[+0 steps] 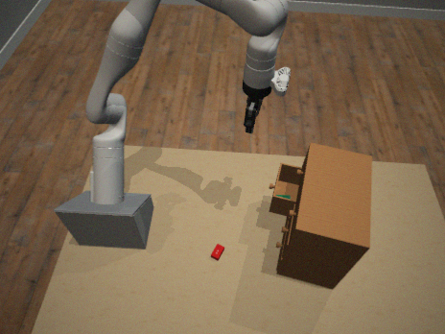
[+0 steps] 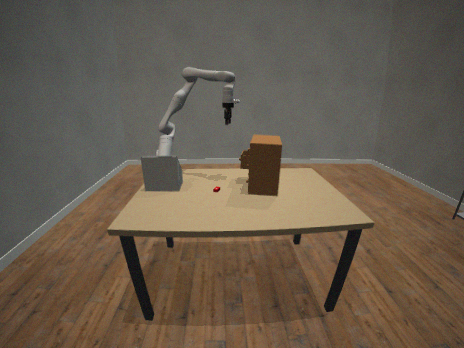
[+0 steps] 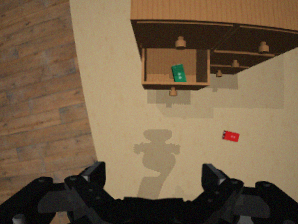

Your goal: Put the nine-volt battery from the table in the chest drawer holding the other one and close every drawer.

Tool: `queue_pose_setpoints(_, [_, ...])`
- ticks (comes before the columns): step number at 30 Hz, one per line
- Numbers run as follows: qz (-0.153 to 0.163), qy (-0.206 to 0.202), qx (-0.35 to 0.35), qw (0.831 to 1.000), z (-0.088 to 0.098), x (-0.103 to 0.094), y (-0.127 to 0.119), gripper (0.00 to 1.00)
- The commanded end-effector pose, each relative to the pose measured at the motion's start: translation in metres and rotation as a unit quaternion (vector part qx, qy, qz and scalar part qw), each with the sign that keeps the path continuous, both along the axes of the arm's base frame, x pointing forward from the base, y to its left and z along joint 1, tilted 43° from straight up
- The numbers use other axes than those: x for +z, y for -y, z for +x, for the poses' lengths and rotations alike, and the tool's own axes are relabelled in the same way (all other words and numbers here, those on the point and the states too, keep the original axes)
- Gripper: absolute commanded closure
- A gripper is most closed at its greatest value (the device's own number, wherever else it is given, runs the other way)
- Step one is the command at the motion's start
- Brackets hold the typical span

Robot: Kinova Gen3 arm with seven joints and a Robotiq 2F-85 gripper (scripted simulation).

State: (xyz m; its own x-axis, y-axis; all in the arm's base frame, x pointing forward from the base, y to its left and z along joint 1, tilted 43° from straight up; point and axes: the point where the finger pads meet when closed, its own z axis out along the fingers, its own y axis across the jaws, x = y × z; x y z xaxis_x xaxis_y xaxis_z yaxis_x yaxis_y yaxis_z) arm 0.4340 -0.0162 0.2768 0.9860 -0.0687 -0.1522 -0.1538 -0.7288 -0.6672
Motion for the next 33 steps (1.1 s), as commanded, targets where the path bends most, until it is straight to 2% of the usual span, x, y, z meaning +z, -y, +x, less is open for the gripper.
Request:
queue_pose_setpoints(1, [0.000,0.000,0.000,1.000,0.001,0.000,0.000,0.00])
queue_pose_setpoints(16, [-0.001,-0.011,-0.013,1.000,0.004,-0.003,-0.002,0.00])
queue_pose_setpoints(33, [-0.008,-0.060,-0.072,0.996,0.018,-0.017,-0.012,0.00])
